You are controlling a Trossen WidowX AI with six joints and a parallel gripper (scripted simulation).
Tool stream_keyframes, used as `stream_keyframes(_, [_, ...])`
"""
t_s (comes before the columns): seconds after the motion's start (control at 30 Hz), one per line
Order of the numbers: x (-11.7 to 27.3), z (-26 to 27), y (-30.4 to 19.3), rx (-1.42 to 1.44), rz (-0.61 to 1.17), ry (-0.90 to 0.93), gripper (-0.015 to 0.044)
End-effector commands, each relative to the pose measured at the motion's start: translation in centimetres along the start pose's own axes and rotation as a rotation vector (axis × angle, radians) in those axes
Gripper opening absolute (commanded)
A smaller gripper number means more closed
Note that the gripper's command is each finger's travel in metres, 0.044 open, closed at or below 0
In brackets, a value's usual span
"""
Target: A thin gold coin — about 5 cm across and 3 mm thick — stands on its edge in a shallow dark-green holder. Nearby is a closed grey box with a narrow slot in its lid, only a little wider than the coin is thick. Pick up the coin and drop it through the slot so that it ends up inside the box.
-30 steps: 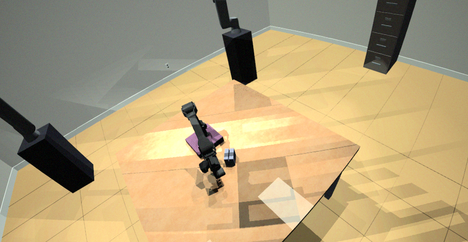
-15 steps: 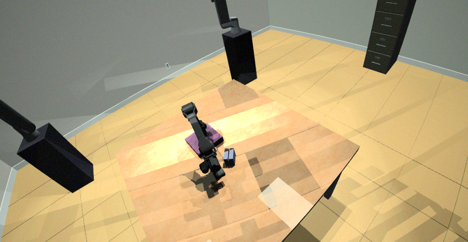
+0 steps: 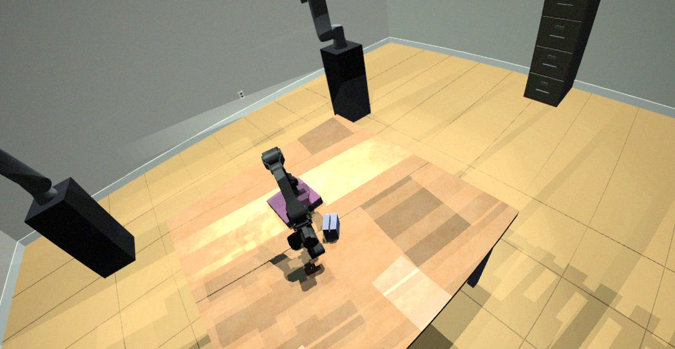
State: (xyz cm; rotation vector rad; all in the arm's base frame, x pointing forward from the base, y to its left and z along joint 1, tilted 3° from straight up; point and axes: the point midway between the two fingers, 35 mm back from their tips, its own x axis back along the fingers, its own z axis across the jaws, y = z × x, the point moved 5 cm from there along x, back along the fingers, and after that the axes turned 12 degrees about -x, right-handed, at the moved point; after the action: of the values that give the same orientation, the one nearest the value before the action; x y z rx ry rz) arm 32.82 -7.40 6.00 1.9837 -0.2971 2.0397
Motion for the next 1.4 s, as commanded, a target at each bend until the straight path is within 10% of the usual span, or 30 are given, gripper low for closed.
stream_keyframes(0.0, [1.0,0.5,0.0,-0.004,0.003,0.034,0.0])
stream_keyframes(1.37, [9.1,-0.1,0.0,0.126,-0.003,-0.012,0.0])
